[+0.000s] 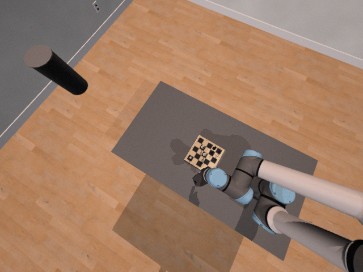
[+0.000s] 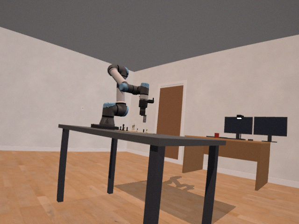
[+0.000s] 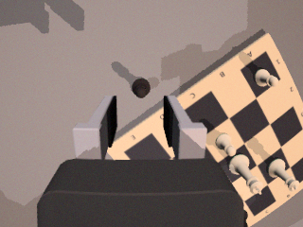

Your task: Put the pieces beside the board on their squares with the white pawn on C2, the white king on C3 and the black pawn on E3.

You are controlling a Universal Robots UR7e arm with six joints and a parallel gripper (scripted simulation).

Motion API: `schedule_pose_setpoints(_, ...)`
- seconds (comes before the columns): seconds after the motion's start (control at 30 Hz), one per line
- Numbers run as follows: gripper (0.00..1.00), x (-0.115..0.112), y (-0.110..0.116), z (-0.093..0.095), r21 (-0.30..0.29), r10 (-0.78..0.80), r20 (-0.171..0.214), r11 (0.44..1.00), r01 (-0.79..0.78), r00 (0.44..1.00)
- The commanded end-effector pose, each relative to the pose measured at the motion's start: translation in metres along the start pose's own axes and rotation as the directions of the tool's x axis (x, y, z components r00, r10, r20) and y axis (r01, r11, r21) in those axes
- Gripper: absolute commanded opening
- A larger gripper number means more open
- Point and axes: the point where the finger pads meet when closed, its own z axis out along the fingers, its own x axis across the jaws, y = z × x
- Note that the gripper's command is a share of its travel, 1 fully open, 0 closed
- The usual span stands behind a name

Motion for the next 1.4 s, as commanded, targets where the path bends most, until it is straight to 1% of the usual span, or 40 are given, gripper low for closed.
schedule_pose_setpoints(0.0, 0.68, 0.000, 0.000, 0.000, 0.001, 0.000, -0.001, 1.000, 0.000, 1.000)
schedule_pose_setpoints(0.6, 0.68, 0.000, 0.000, 0.004, 0.001, 0.000, -0.001, 1.000, 0.000, 1.000)
schedule_pose_setpoints(1.03, 0.68, 0.000, 0.000, 0.021, 0.001, 0.000, -0.001, 1.000, 0.000, 1.000)
schedule_pose_setpoints(1.1, 0.68, 0.000, 0.000, 0.021, 0.001, 0.000, -0.001, 1.000, 0.000, 1.000)
schedule_pose_setpoints(1.37, 0.68, 0.001, 0.000, 0.034, 0.001, 0.000, -0.001, 1.000, 0.000, 1.000)
